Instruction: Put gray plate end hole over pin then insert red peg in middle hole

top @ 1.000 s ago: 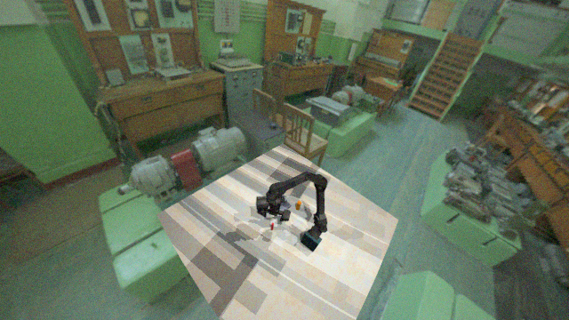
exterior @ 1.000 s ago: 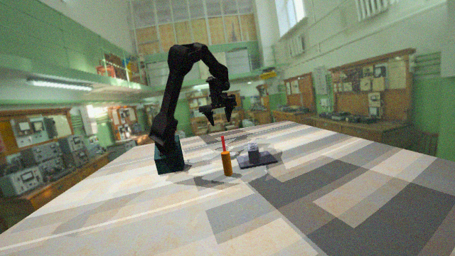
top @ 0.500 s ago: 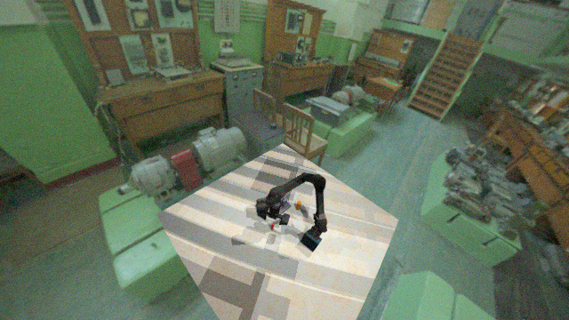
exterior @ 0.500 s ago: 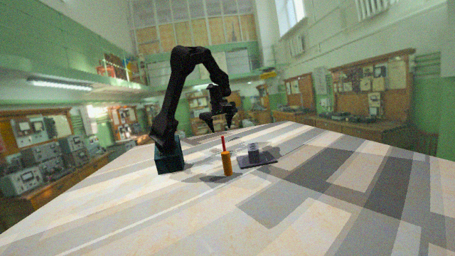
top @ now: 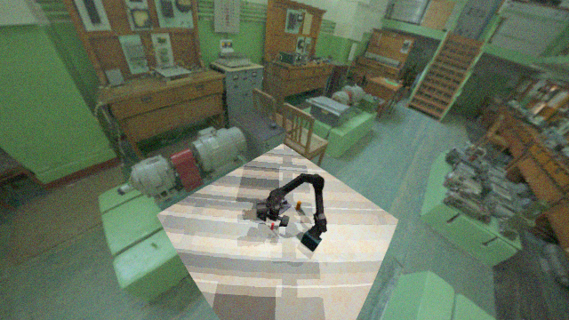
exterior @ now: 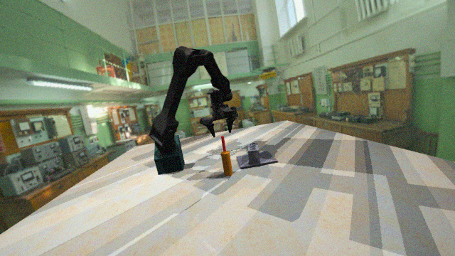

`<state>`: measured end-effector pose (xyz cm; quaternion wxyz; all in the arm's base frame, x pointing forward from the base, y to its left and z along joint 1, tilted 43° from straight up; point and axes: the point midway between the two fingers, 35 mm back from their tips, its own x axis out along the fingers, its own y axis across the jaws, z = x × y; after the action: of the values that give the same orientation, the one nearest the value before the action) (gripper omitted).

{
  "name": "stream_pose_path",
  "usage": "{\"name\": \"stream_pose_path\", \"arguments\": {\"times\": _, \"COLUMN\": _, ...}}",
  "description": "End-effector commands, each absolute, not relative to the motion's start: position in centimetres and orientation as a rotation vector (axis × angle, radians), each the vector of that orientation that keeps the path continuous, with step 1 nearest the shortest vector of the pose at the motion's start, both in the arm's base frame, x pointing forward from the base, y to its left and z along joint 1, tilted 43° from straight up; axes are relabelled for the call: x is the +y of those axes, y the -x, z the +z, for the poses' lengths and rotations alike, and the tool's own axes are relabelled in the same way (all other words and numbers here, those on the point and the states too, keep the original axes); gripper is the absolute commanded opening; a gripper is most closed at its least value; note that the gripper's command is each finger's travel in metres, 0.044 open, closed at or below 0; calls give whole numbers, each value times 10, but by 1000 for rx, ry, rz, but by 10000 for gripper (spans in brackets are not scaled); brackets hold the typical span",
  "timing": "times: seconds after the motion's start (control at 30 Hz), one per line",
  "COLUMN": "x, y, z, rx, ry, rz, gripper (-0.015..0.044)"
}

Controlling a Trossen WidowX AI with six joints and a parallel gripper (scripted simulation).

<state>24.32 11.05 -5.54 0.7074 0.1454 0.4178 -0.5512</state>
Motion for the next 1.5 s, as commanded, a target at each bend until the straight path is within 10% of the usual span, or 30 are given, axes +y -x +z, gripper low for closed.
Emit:
{"name": "stream_pose_path", "arguments": {"times": 0.0, "x": 104, "y": -243, "z": -61, "rx": 926, "ry": -312, "rz": -1227, "gripper": 440}}
{"name": "stream_pose_path", "arguments": {"times": 0.8, "x": 78, "y": -243, "z": -87, "rx": 924, "ry": -311, "rz": -1228, "gripper": 440}}
{"name": "stream_pose_path", "arguments": {"times": 1.33, "x": 78, "y": -243, "z": -87, "rx": 924, "ry": -311, "rz": -1228, "gripper": 20}}
{"name": "stream_pose_path", "arguments": {"times": 1.47, "x": 78, "y": -243, "z": -87, "rx": 924, "ry": -311, "rz": -1228, "gripper": 0}}
